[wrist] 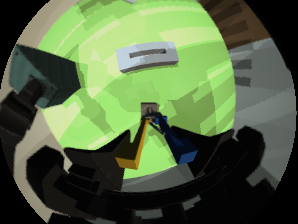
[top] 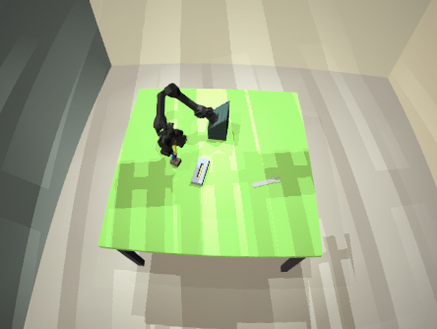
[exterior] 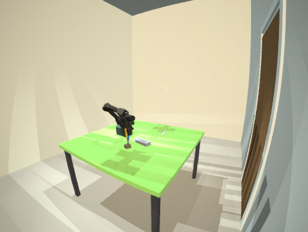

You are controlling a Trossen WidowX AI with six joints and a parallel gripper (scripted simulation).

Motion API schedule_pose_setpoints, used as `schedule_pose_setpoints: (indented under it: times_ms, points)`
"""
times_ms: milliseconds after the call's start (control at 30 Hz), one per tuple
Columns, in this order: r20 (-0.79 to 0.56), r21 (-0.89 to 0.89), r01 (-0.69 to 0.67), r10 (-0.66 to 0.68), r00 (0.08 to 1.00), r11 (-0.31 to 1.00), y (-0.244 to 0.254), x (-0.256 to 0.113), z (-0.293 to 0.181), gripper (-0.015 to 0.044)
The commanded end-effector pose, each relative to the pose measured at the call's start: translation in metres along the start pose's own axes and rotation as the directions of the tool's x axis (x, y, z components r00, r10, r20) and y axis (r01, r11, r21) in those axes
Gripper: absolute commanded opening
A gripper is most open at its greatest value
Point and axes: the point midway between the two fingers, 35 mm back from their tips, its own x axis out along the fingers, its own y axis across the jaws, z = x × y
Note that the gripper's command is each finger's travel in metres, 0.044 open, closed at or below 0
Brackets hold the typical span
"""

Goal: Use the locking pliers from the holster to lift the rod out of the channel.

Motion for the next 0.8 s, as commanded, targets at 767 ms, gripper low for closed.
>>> schedule_pose_setpoints:
  times_ms: [767]
  points:
    - [0.007,-0.363,0.008,-0.006,1.000,0.932,-0.012,-0.002,0.036,0.0318]
